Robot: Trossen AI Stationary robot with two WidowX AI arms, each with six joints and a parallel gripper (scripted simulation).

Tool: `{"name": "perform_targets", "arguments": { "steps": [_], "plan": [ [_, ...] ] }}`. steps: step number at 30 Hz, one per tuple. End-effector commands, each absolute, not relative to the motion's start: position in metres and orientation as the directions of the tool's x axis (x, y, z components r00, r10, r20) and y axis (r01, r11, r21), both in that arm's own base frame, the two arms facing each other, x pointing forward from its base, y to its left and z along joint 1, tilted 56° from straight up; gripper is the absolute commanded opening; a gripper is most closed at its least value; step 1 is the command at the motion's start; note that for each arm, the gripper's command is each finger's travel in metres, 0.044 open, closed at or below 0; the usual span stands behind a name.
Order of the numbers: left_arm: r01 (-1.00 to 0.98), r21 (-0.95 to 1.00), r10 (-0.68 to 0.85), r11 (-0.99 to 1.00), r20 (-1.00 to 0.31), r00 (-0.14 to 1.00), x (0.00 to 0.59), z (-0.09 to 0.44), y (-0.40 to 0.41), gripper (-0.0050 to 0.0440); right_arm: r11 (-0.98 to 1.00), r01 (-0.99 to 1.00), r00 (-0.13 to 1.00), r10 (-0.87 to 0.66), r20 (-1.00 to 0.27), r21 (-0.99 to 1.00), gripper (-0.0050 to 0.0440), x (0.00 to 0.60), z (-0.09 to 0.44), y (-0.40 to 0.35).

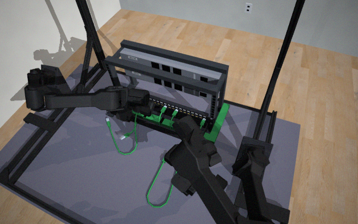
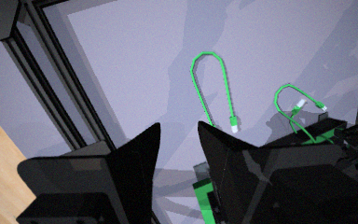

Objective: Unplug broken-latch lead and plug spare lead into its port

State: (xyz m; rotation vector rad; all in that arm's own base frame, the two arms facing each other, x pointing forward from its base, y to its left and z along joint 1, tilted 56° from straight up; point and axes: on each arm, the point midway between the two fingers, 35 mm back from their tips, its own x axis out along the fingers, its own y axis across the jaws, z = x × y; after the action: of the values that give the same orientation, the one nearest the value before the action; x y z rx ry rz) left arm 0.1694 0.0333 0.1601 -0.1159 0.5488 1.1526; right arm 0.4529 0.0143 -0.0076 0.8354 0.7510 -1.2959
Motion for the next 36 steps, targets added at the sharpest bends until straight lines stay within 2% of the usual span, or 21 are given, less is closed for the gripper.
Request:
{"name": "perform_targets", "arguments": {
  "steps": [1,36],
  "plan": [
    [-0.89,0.189,0.834,0.416,-0.469,0.291,0.1694,0.1601,0.0333,0.0176,0.074,0.991,0.13,-0.504,-0.854,0.108,0.0054,0.4534,-0.0079,0.0154],
    [-0.89,0.189,0.834,0.416,-0.468,0.291,0.1694,0.1601,0.0333,0.0176,0.074,0.991,0.13,-0.504,-0.854,0.108,0.0054,0.4498,-0.0109,0.0186]
  ]
}}
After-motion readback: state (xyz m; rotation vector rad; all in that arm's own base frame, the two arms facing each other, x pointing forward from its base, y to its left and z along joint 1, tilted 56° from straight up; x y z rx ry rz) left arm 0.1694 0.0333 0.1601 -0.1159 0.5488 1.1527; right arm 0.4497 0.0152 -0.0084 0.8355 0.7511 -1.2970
